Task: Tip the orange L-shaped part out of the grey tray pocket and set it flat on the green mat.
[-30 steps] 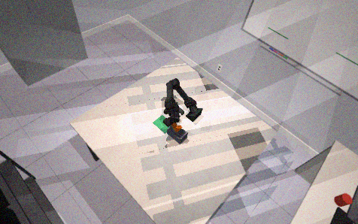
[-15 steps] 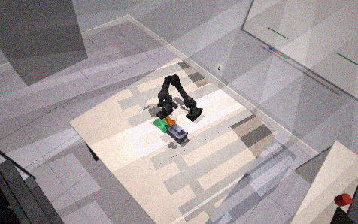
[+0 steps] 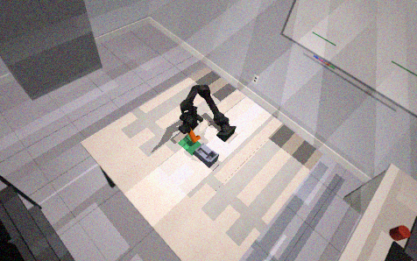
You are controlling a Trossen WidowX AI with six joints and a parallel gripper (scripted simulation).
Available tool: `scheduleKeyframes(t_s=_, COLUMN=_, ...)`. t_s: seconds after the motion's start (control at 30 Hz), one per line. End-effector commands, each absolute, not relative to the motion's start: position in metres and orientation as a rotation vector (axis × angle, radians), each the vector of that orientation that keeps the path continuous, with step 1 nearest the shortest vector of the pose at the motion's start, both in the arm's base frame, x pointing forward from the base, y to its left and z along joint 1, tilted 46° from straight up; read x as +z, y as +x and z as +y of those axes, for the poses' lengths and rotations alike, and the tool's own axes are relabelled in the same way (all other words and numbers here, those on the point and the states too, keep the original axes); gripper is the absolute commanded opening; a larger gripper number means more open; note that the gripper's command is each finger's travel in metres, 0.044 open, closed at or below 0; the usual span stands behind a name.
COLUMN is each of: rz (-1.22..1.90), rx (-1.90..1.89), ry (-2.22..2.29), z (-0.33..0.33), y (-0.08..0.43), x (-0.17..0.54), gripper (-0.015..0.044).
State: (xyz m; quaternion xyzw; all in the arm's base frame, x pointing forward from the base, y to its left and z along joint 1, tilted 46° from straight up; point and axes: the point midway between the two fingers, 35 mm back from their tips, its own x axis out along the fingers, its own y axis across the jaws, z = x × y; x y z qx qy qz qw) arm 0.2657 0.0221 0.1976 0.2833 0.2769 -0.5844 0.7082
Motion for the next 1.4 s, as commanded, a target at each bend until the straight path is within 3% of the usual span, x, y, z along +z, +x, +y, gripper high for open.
scheduleKeyframes(t_s=0.0, rz=0.616, rx=-1.308, ry=0.612, z=0.018, y=0.266, x=0.196, gripper=0.0)
scheduleKeyframes(t_s=1.37, rz=0.611, rx=-1.365, ry=0.583, z=-0.026, y=0.274, x=0.153, gripper=0.0)
